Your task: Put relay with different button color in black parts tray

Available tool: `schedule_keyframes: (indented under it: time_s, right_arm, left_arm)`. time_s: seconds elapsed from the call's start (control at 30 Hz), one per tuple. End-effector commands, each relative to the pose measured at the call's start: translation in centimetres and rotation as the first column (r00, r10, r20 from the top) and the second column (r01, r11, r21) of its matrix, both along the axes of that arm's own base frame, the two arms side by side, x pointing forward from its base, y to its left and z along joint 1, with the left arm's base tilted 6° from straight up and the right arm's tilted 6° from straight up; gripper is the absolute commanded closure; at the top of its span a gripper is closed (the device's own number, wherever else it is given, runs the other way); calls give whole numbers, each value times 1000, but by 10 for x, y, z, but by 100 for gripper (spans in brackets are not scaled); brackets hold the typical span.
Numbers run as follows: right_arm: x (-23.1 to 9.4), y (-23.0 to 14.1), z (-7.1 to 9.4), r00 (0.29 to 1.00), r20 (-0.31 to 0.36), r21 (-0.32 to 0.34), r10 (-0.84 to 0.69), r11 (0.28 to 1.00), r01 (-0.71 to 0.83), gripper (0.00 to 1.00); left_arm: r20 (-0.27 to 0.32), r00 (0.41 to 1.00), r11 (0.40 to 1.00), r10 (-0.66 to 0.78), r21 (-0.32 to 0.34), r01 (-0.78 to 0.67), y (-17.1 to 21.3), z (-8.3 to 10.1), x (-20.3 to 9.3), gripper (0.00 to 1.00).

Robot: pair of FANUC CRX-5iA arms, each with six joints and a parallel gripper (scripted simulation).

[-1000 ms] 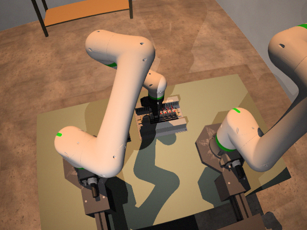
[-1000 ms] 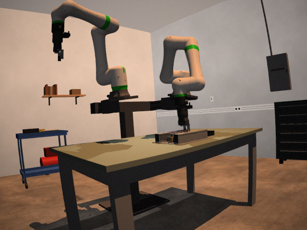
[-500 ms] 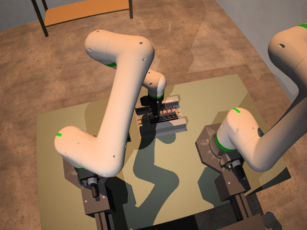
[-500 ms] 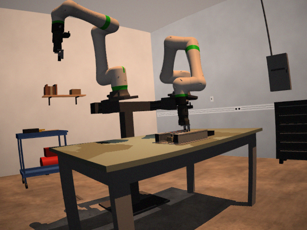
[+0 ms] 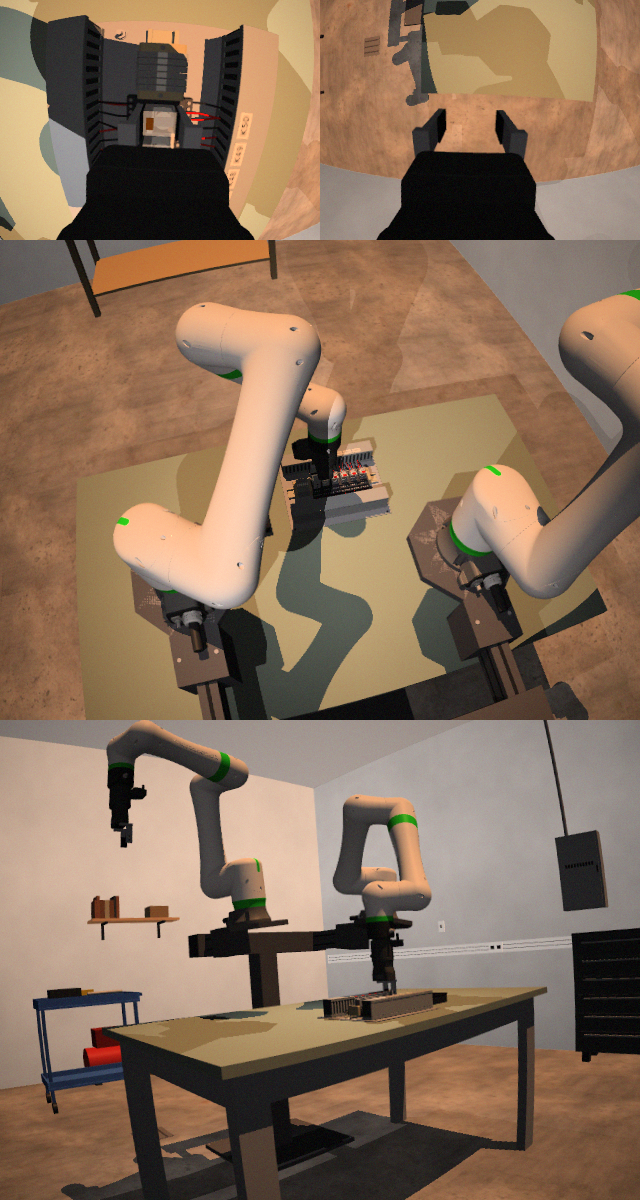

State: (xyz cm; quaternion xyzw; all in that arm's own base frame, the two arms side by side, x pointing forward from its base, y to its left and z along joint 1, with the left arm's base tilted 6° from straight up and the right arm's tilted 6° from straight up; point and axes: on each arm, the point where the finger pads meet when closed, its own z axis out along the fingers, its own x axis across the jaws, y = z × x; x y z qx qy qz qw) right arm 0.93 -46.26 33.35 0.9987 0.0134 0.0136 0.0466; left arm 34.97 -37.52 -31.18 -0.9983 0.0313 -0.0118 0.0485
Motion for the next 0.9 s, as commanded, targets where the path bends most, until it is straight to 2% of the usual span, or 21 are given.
schedule_keyframes:
  time_s: [0.0,0.87]
  right_arm:
    - [0,0,1,1000,0,-2,0,1000,0,0]
    - [0,0,1,1000,0,-2,0,1000,0,0]
  left_arm:
    - [0,1000,1000,0,-1,0,-1,1,1,100]
    - [-44,999,1000,5,2,-4,-1,1,2,100]
